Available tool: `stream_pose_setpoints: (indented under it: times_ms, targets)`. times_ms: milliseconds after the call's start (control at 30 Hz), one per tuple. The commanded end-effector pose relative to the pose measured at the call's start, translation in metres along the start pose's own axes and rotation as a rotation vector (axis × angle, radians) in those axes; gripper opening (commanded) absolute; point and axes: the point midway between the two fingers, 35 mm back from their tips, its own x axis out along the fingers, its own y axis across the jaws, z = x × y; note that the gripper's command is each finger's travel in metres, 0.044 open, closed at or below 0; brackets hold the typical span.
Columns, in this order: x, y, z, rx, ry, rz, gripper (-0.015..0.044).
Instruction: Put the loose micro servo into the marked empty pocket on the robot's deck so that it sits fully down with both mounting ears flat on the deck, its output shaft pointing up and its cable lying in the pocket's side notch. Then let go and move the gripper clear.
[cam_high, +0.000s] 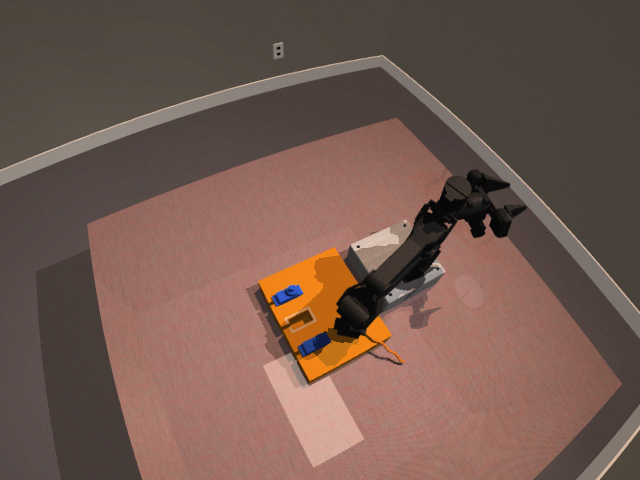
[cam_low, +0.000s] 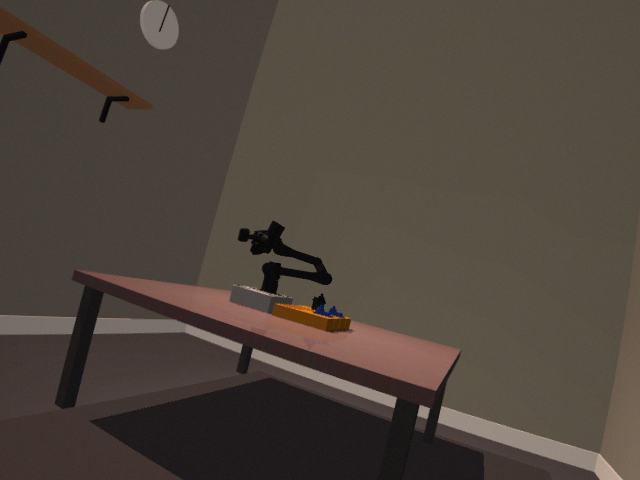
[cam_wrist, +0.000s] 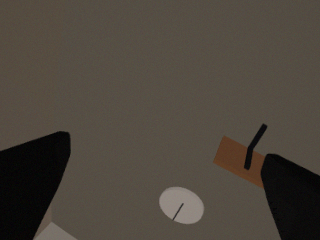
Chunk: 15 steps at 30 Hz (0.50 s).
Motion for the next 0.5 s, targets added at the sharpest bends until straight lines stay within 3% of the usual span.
stream_pose_setpoints:
  times_ms: [0, 467]
  targets:
    - [0.000, -0.001, 0.000, 0.000, 0.000, -0.003, 0.0426]
    - [-0.004, -0.041, -0.003, -0.234, -0.002, -0.208, 0.0440]
